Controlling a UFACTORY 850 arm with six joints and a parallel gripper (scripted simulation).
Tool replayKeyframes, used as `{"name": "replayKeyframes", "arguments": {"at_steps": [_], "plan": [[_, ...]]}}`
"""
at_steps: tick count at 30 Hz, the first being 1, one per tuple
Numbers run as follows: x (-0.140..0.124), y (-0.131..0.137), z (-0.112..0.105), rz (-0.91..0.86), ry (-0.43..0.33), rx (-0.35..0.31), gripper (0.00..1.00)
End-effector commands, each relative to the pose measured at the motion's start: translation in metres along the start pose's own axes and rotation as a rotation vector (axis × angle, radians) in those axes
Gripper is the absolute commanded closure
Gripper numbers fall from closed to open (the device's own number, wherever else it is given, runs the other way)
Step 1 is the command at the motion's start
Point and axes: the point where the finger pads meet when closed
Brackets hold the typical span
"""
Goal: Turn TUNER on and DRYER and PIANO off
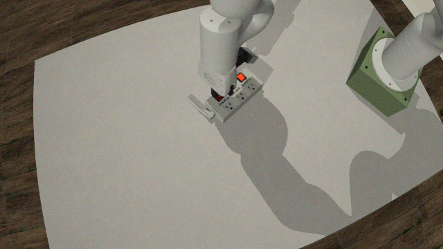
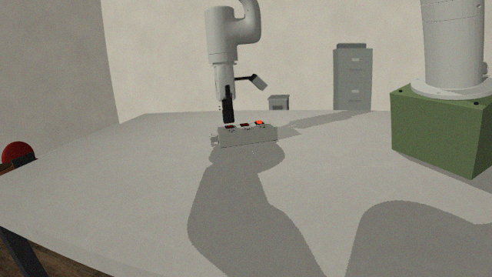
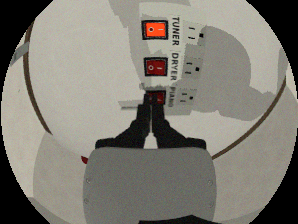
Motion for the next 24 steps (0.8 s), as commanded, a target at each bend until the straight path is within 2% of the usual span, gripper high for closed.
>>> {"name": "replayKeyframes", "arguments": {"at_steps": [1, 11, 24], "plan": [[-0.001, -0.002, -0.012, 0.000, -0.001, 0.004, 1.00], [-0.001, -0.002, -0.028, 0.000, -0.001, 0.004, 1.00], [-0.001, -0.002, -0.029, 0.000, -0.001, 0.004, 1.00]]}}
Point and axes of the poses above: the point where the finger pads meet when closed, its own z axis out along the fingers, its own y axis across the jaws, x = y × z, and after that the axes turned 11 degrees about -z, right-handed
